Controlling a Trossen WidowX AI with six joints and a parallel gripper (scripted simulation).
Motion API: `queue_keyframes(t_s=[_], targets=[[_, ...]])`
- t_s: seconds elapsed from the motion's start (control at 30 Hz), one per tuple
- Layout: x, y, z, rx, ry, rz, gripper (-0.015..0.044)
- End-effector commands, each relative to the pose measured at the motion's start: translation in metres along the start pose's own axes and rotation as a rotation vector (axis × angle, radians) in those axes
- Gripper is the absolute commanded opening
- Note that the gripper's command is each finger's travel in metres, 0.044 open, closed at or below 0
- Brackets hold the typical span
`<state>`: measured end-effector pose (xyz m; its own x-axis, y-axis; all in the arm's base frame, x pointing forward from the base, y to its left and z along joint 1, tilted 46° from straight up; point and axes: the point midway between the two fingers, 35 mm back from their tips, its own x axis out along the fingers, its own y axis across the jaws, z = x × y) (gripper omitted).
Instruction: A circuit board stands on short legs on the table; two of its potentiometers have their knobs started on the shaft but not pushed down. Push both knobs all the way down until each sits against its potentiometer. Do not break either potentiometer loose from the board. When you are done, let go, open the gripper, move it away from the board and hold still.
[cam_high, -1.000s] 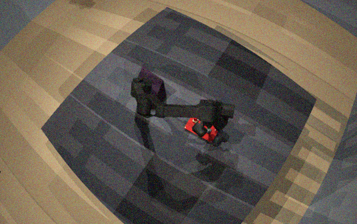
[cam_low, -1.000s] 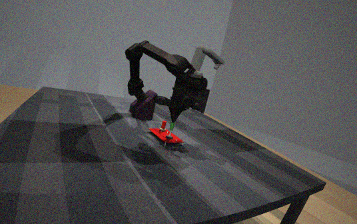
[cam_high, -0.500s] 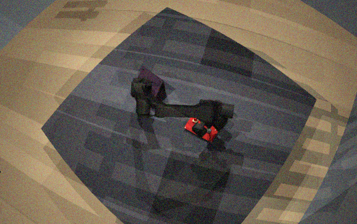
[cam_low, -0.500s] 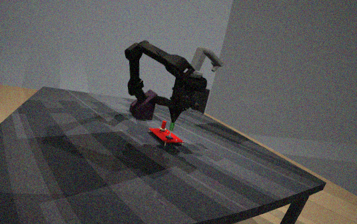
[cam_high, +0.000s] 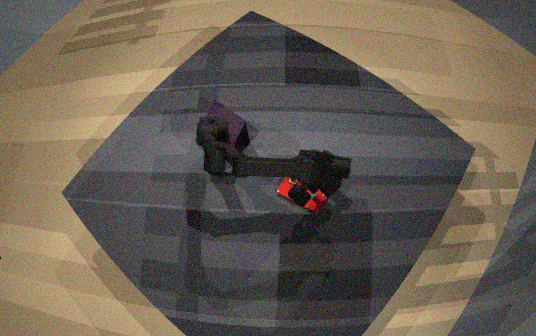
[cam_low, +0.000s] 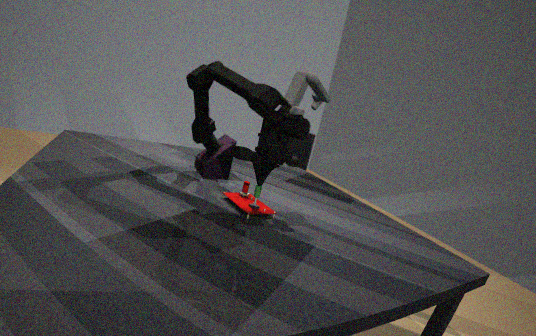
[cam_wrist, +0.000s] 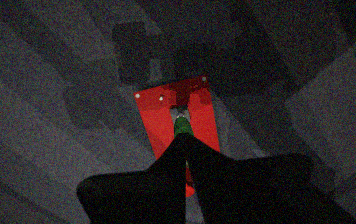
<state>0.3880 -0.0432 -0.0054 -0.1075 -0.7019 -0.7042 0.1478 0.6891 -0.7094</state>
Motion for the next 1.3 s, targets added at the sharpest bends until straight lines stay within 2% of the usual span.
queue_keyframes(t_s=[0.0, 1.27], targets=[[0.019, -0.004, 0.002, 0.018, 0.022, -0.009, 0.0000], [0.032, -0.004, 0.002, 0.018, 0.021, -0.010, 0.0000]])
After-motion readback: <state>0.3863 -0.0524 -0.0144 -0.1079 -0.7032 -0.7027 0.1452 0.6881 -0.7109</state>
